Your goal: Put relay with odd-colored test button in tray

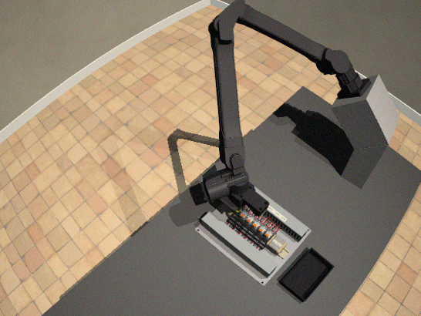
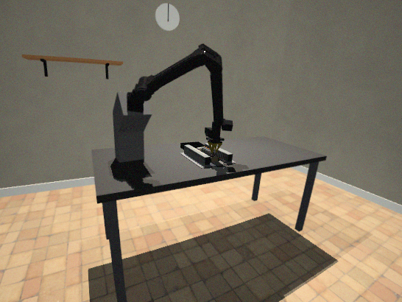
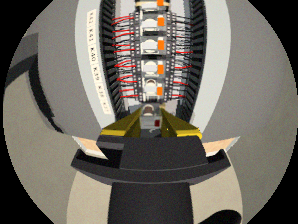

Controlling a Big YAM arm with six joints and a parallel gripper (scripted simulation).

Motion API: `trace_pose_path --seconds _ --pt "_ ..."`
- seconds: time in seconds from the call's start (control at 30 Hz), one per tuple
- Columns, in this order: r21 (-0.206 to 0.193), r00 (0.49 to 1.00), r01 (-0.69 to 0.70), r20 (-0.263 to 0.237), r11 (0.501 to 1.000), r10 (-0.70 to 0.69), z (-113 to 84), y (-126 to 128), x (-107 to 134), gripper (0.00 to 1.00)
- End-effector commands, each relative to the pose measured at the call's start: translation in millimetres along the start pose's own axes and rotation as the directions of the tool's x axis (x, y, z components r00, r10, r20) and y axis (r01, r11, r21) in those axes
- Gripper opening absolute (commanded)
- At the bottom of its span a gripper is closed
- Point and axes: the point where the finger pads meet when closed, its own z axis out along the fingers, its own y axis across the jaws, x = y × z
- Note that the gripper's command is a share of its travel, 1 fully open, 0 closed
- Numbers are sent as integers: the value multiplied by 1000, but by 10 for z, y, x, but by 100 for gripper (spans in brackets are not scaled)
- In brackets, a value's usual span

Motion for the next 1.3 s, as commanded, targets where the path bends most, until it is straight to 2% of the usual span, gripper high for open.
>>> trace_pose_path --seconds 0.0,1.27 --pt "51 1000 8 -4 999 -8 -270 -199 -38 0" --pt "48 1000 9 -3 999 -9 -335 -175 -52 0"
